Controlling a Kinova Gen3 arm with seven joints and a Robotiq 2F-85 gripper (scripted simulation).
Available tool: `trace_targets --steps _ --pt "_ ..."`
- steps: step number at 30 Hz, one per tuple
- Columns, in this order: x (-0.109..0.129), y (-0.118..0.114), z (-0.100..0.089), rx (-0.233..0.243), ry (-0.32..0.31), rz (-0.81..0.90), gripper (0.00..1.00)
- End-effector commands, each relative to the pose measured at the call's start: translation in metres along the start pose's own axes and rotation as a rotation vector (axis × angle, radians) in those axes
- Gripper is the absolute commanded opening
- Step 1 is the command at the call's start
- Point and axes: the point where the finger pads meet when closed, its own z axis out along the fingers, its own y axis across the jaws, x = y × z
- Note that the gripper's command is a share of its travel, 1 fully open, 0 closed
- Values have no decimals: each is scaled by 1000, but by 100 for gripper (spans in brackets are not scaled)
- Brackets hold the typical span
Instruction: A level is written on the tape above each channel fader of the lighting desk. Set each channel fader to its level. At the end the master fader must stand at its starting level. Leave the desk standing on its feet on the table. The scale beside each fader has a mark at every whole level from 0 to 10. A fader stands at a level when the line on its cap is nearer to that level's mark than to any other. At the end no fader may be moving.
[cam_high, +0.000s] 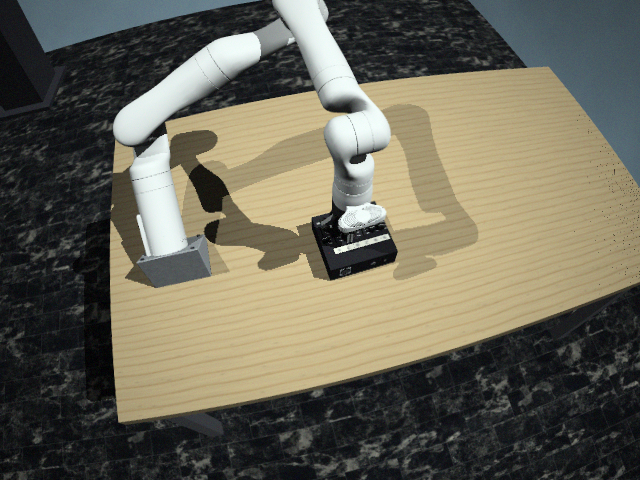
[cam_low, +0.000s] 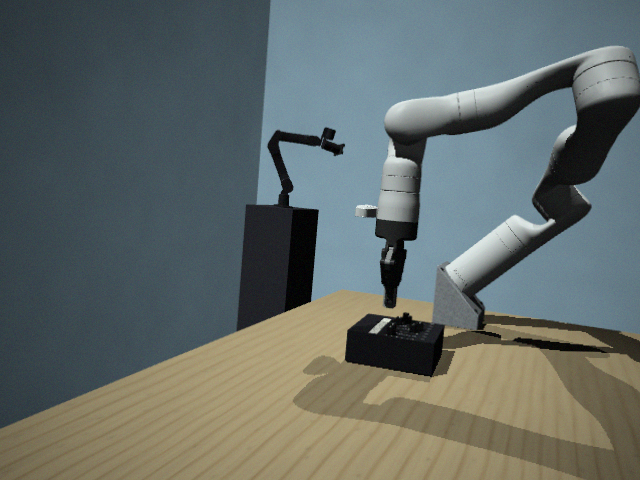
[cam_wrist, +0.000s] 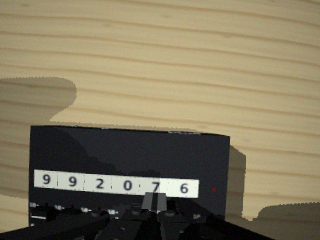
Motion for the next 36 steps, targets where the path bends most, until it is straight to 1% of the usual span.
trace_targets --steps 1,13,36 --pt "0 0 1 0 0 1 0" --pt "1 0 8 0 0 1 0" --pt "1 0 9 0 0 1 0"
